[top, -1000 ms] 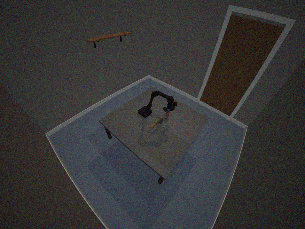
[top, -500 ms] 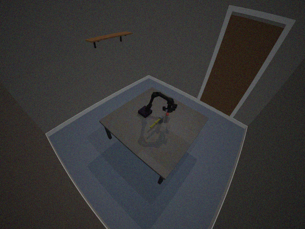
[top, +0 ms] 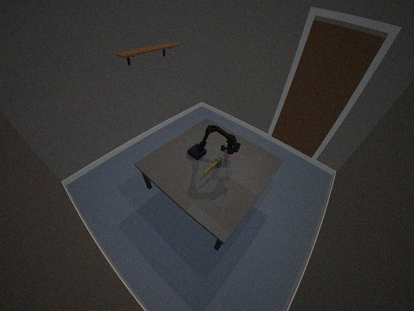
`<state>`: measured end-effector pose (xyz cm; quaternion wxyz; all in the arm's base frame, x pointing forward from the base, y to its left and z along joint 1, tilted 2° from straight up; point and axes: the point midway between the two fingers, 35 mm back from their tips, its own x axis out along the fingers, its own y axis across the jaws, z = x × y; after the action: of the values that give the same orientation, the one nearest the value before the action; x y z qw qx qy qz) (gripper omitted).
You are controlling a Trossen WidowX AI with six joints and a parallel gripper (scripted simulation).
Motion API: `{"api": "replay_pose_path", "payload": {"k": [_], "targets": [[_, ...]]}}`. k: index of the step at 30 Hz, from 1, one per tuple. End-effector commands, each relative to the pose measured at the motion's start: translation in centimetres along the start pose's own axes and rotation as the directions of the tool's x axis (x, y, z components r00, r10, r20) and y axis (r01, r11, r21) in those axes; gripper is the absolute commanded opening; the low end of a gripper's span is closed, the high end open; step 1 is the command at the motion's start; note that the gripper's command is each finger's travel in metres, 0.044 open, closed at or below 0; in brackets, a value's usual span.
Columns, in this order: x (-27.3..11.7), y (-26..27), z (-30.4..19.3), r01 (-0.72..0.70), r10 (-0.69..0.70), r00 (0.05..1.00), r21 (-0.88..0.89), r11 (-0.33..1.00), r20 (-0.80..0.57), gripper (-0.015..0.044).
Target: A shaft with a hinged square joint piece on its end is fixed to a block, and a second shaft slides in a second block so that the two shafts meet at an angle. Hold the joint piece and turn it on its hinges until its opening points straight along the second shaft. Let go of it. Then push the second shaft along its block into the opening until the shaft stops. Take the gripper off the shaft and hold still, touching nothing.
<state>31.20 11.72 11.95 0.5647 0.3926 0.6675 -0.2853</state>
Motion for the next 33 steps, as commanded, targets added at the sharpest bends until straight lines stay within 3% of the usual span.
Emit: {"api": "replay_pose_path", "payload": {"k": [1, 10, 33], "targets": [[2.2, -0.1, 0.5, 0.015, -0.015, 1.000, 0.012, 1.000, -0.009, 0.0440], [6.5, -0.4, 1.5, 0.016, -0.016, 1.000, 0.011, 1.000, -0.010, 0.0440], [9.3, -0.4, 1.6, 0.016, -0.016, 1.000, 0.011, 1.000, -0.010, 0.0440]]}}
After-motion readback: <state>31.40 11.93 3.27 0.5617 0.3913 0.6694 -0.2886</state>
